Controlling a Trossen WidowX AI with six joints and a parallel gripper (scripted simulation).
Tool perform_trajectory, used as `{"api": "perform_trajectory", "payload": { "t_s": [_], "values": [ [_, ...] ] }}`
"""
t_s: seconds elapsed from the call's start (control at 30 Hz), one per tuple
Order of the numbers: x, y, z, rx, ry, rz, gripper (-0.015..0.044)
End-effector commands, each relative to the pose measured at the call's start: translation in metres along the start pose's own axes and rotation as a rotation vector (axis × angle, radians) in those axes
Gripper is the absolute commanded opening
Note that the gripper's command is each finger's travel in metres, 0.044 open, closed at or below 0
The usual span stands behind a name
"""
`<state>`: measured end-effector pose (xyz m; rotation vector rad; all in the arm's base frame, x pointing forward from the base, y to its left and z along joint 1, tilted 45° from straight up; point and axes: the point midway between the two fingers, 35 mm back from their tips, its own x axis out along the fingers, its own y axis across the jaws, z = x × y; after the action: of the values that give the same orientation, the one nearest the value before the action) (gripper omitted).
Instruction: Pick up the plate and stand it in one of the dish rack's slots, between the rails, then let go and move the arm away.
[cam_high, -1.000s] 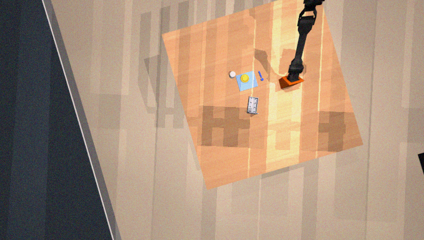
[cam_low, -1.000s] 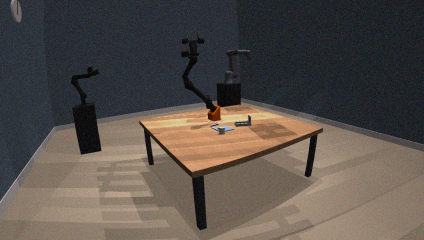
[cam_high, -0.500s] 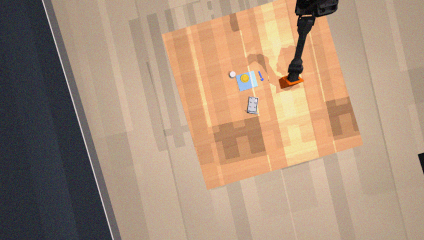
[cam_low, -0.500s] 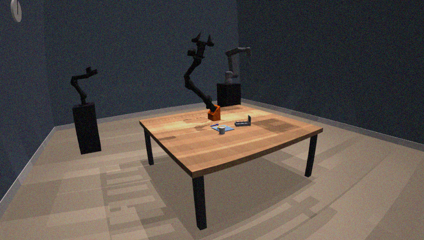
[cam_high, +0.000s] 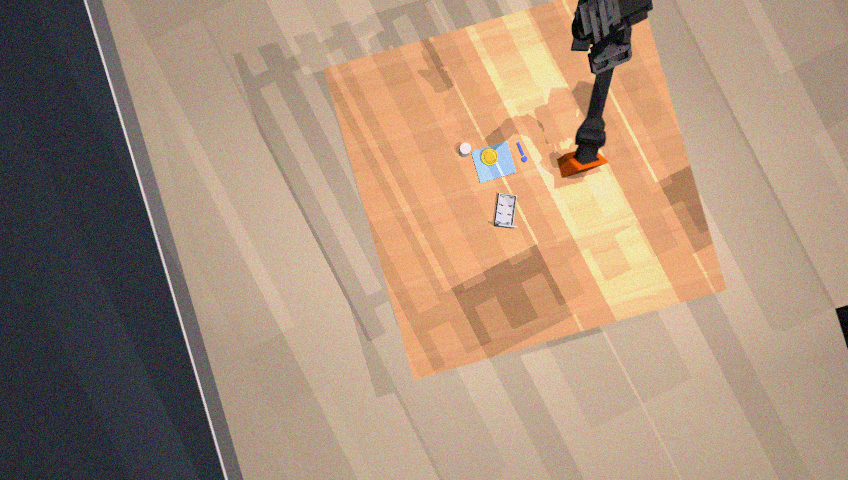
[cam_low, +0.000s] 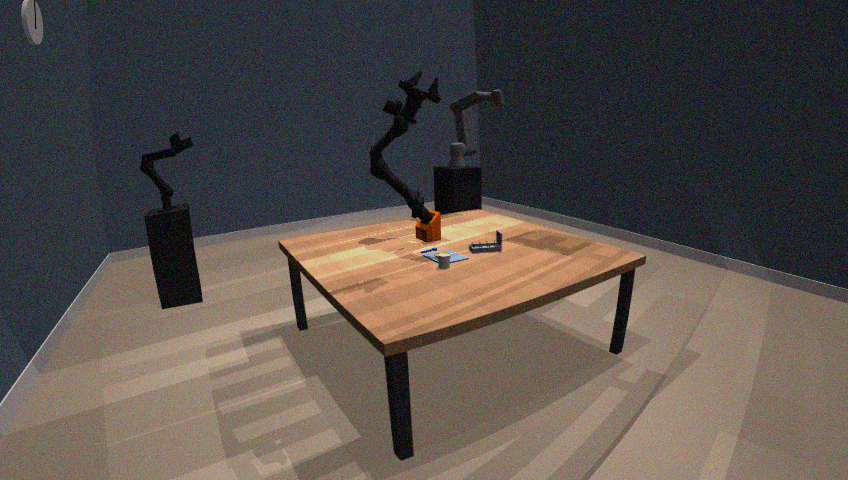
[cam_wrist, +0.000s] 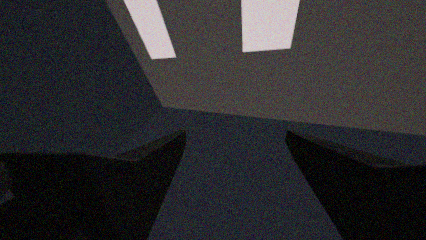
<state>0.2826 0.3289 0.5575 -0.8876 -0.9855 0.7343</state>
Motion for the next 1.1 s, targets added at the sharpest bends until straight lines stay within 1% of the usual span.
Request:
{"api": "perform_trajectory", "payload": {
  "t_s": [0.0, 0.1, 0.27, 0.53, 0.8, 1.07],
  "values": [
    [-0.003, 0.008, -0.018, 0.039, 0.06, 0.02, 0.04],
    [-0.005, 0.015, -0.033, 0.072, 0.112, 0.035, 0.04],
    [-0.013, 0.033, -0.07, 0.153, 0.248, 0.066, 0.04],
    [-0.035, 0.063, -0.132, 0.274, 0.484, 0.109, 0.04],
    [-0.07, 0.094, -0.19, 0.385, 0.731, 0.135, 0.04],
    [-0.116, 0.123, -0.24, 0.484, 0.986, 0.143, 0.04]
  ]
}}
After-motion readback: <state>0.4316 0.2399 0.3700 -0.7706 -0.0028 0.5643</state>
